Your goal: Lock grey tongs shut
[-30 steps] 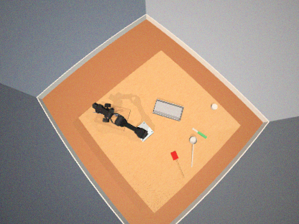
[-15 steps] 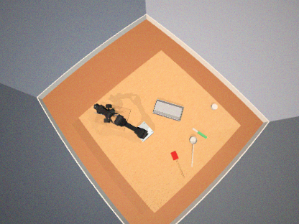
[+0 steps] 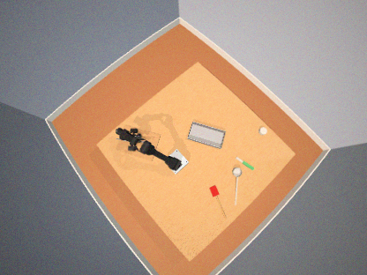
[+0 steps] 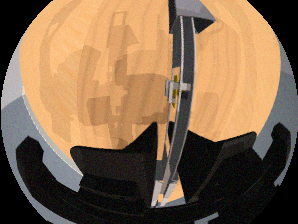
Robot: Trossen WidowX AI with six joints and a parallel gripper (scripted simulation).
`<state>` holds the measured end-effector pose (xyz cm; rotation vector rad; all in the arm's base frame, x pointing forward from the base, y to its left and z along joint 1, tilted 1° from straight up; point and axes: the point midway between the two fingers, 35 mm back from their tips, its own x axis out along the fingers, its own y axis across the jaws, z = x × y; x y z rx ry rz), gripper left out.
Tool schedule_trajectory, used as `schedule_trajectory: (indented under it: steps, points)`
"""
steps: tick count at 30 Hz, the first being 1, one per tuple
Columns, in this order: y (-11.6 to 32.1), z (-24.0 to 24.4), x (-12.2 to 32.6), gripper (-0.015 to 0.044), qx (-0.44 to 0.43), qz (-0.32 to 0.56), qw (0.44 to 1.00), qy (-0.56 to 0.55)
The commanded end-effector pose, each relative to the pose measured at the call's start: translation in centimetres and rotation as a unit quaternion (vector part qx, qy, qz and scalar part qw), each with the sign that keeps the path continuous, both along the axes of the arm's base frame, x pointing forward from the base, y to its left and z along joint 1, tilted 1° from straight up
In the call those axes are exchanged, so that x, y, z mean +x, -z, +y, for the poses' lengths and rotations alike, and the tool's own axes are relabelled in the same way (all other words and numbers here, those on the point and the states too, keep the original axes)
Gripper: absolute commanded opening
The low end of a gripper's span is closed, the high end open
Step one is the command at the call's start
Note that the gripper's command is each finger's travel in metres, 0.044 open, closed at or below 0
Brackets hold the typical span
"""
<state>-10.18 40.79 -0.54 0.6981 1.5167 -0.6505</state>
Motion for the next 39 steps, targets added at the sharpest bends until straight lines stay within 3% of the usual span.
schedule_trajectory:
  steps: [1,16,23,35,39]
  points:
    - [0.0,0.0,0.0,0.0060,0.000,0.000,1.000,0.000]
    - [0.0,0.0,0.0,0.0440,0.000,0.000,1.000,0.000]
    - [-1.4,-1.3,1.0,0.0440,0.000,-0.001,1.000,0.000]
    - [-7.0,-13.1,6.9,0.0440,-0.006,-0.006,1.000,-0.001]
    - [-7.1,-13.9,7.1,0.0440,-0.006,-0.006,1.000,-0.001]
